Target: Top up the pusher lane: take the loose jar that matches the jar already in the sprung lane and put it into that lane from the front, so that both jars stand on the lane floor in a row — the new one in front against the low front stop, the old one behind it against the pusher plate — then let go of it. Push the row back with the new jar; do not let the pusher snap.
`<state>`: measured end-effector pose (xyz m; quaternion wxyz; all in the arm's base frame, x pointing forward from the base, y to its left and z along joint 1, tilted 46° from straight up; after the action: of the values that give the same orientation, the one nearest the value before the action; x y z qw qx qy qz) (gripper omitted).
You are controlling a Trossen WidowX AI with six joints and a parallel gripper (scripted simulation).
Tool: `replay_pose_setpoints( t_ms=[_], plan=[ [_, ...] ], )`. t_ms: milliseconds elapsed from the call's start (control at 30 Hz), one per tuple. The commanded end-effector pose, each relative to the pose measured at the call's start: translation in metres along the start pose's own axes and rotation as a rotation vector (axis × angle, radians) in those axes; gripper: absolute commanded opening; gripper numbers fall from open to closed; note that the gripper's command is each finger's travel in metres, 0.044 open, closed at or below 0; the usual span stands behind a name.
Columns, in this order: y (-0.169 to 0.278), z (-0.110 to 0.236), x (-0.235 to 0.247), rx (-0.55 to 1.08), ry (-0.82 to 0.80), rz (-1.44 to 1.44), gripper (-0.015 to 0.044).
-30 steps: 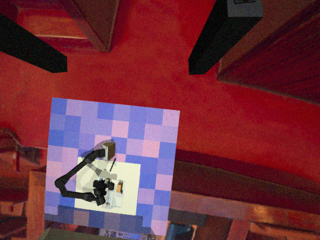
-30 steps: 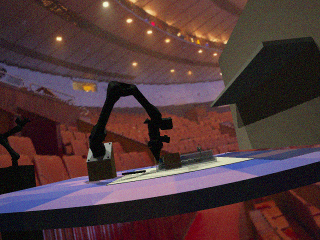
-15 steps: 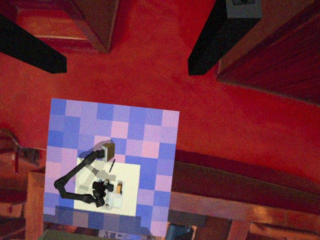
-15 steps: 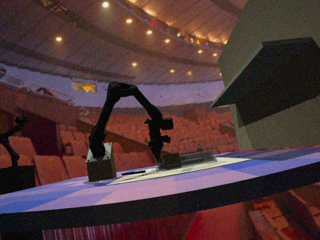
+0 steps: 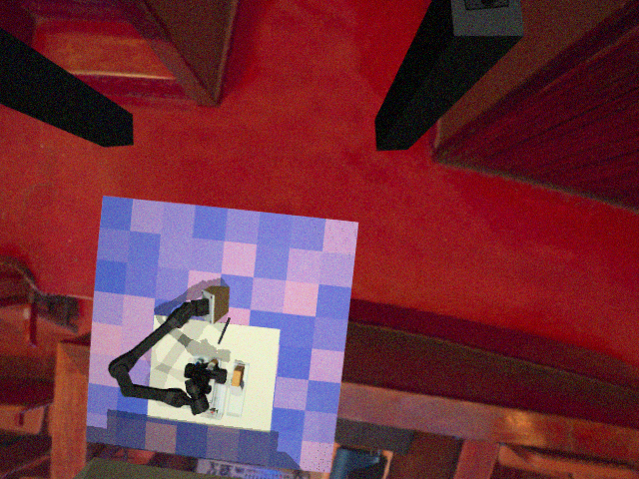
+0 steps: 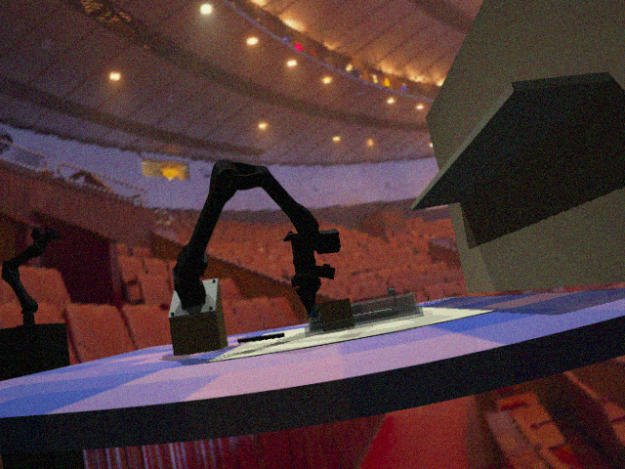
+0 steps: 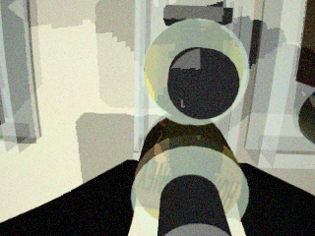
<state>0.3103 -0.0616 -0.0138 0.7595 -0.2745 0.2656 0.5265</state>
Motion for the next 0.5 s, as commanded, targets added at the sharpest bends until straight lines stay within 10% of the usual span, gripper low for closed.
replay_pose_setpoints(
  t_ms=[0,467],
  plan=[
    [-0.0102,0.0042,0.0003,-0.027,0.0,-0.015,0.0],
    [-0.0146,0.006,0.0003,-0.027,0.0,-0.015,0.0]
  ],
)
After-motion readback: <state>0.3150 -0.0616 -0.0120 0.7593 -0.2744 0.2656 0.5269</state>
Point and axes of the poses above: the point midway between the two fingers, 35 mm back from their tips, its own z axis back along the fingers, its own x axis across the jaws, y = z × x, the point moved 3 cm from there along z, back along the fingers, and after that the axes turned 5 degrees about -z, right-handed, at the moved point
